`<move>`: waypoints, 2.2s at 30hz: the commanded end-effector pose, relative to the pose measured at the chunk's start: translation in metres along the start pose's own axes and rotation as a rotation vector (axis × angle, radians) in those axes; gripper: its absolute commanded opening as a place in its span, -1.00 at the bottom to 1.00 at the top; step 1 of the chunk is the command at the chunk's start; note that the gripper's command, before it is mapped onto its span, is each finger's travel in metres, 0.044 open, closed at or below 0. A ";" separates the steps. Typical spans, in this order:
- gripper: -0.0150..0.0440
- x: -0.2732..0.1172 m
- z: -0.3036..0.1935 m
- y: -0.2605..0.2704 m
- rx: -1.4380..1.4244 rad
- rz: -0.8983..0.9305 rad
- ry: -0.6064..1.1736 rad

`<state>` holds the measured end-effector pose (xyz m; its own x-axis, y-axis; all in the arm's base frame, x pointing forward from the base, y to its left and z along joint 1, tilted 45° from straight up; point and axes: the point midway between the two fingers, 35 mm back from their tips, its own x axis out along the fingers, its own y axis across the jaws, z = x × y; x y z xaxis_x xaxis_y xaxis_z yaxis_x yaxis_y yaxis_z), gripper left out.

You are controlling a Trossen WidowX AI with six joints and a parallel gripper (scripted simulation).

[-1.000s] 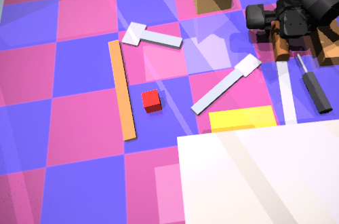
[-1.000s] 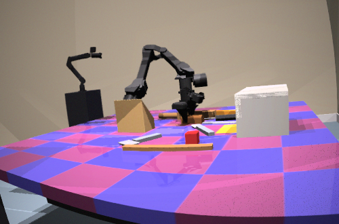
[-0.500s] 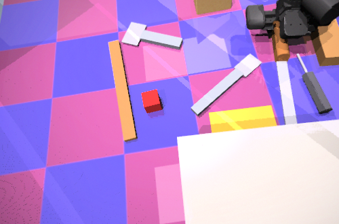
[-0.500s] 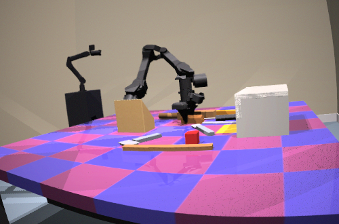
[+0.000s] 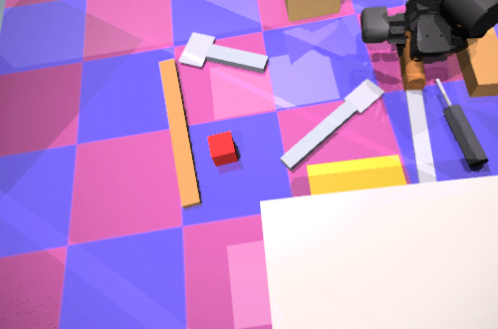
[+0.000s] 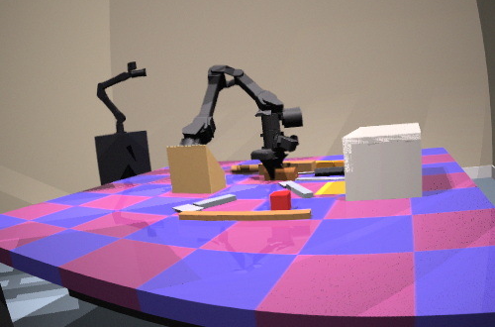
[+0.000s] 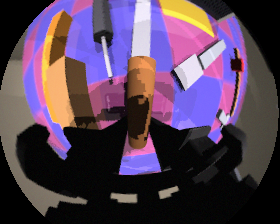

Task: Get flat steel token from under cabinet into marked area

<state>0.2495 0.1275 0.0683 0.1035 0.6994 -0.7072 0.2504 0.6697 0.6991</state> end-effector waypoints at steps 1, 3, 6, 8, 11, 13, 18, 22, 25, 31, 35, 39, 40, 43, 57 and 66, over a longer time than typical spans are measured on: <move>-0.49 0.000 0.000 0.000 -0.001 0.000 0.001; -0.49 0.000 0.002 0.000 0.000 0.000 0.001; -0.49 0.000 0.005 0.000 0.000 0.000 0.001; -0.49 0.000 0.007 0.000 0.001 0.000 0.001; -0.49 0.000 0.010 0.000 0.001 0.000 0.001; -0.49 0.000 0.013 0.000 0.002 0.000 0.001; -0.49 0.000 0.019 0.000 0.002 -0.001 0.001; -0.49 0.000 0.023 0.000 0.003 -0.001 0.001; -0.49 0.000 0.027 0.000 0.003 -0.001 0.001; -0.49 0.000 0.034 0.000 0.003 -0.001 0.001; -0.49 0.000 0.039 0.000 0.003 -0.001 0.001; -0.49 -0.001 0.044 0.000 0.003 -0.001 0.001; -0.49 -0.001 0.045 0.000 0.003 -0.001 0.001; -0.49 -0.001 0.049 0.000 0.003 -0.001 0.001; -0.49 -0.001 0.066 0.000 0.003 -0.001 0.000; -0.49 -0.001 0.077 0.000 0.003 -0.001 -0.001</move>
<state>0.3181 0.1086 0.0608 0.1036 0.6964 -0.7101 0.2565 0.6711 0.6956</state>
